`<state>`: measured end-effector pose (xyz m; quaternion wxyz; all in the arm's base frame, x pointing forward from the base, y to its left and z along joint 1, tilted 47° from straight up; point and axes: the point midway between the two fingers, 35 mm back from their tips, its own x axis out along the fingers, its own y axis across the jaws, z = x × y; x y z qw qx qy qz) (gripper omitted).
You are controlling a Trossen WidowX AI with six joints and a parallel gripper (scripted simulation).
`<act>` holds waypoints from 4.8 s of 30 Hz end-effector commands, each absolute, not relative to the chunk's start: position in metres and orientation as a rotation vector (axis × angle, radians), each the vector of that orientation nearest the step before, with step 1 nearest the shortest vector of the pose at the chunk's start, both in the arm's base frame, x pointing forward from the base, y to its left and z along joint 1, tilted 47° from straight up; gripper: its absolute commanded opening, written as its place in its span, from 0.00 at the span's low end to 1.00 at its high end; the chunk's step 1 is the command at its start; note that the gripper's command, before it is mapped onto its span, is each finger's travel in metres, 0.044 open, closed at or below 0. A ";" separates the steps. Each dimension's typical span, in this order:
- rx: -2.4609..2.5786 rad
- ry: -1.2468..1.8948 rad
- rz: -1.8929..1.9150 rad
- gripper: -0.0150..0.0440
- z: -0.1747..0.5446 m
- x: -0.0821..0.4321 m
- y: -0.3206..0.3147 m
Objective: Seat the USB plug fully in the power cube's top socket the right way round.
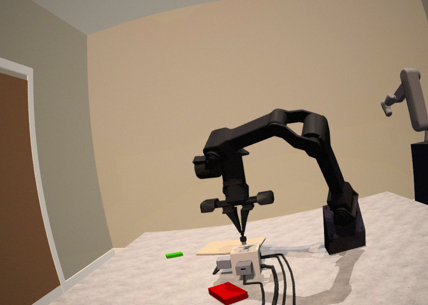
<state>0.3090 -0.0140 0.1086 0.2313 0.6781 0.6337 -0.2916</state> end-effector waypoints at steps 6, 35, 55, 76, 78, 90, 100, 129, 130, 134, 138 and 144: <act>1.853 1.742 -0.786 0.25 0.110 0.309 -0.017; 1.345 1.712 -0.100 0.25 0.110 0.309 -0.015; 0.952 1.591 0.328 0.25 0.110 0.309 -0.015; 0.525 1.391 0.722 0.25 0.110 0.309 -0.015; 0.484 1.369 0.756 0.25 0.110 0.309 -0.015; 0.236 1.222 0.951 0.25 0.110 0.309 -0.015; 0.029 1.084 1.099 0.25 0.110 0.309 -0.015; -0.520 0.655 1.423 0.25 0.110 0.309 -0.015; -0.520 0.655 1.423 0.25 0.110 0.309 -0.015; -0.520 0.655 1.423 0.25 0.110 0.309 -0.015; -0.520 0.655 1.423 0.25 0.110 0.309 -0.015; -0.515 0.660 1.422 0.25 0.110 0.309 -0.015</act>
